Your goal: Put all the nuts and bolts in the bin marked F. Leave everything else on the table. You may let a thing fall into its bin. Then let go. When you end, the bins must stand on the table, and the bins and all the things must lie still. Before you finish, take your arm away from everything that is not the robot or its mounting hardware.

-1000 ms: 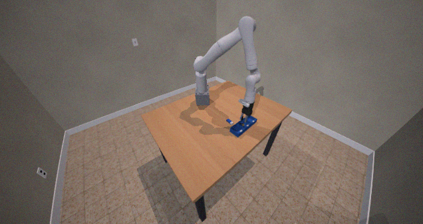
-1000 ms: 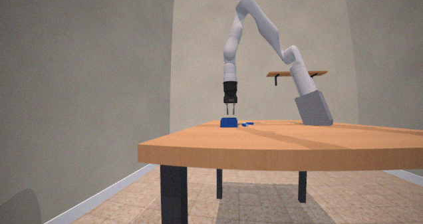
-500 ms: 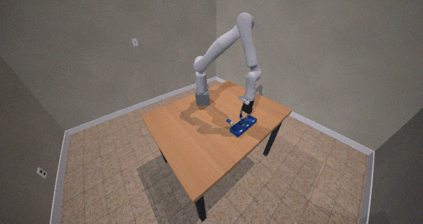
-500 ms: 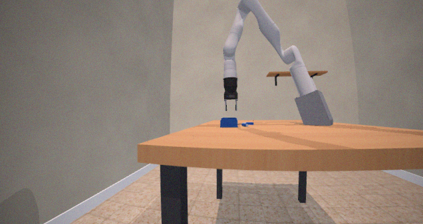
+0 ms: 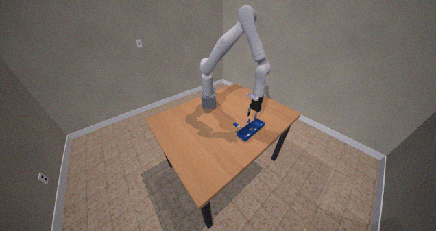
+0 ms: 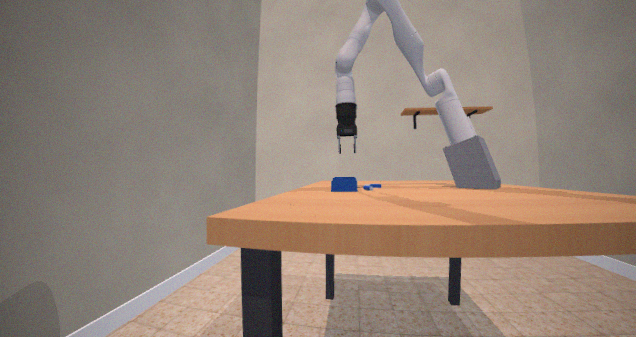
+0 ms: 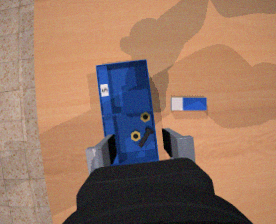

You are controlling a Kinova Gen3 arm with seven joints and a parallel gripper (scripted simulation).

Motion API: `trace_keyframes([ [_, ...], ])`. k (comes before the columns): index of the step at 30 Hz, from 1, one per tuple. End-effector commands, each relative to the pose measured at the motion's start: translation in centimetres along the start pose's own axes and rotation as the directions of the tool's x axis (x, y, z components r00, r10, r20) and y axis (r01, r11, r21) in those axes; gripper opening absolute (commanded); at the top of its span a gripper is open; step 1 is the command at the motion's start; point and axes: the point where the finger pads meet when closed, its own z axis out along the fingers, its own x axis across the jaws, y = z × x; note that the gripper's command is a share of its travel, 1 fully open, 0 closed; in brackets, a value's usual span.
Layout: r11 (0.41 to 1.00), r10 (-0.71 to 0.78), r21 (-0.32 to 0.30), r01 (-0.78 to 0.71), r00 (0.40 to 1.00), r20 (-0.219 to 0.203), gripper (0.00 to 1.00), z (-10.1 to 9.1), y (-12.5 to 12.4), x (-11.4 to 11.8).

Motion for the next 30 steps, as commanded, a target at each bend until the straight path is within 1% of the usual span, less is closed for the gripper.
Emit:
trace_keyframes([
  [1, 1.0, -0.01, -0.016, 0.01, 1.0, 0.017, 1.0, -1.7, 0.9, -0.4],
  [6, 1.0, -0.01, -0.016, 0.01, 1.0, 0.017, 1.0, -3.7, 0.9, -0.4],
  [8, 1.0, -0.01, -0.016, 0.01, 1.0, 0.017, 1.0, -3.7, 0.9, -0.4],
  [16, 1.0, -0.01, -0.016, 0.01, 1.0, 0.017, 1.0, -6.9, 0.8, -0.3],
  [30, 1.0, -0.01, -0.016, 0.01, 1.0, 0.017, 1.0, -7.0, 0.8, -0.3],
])
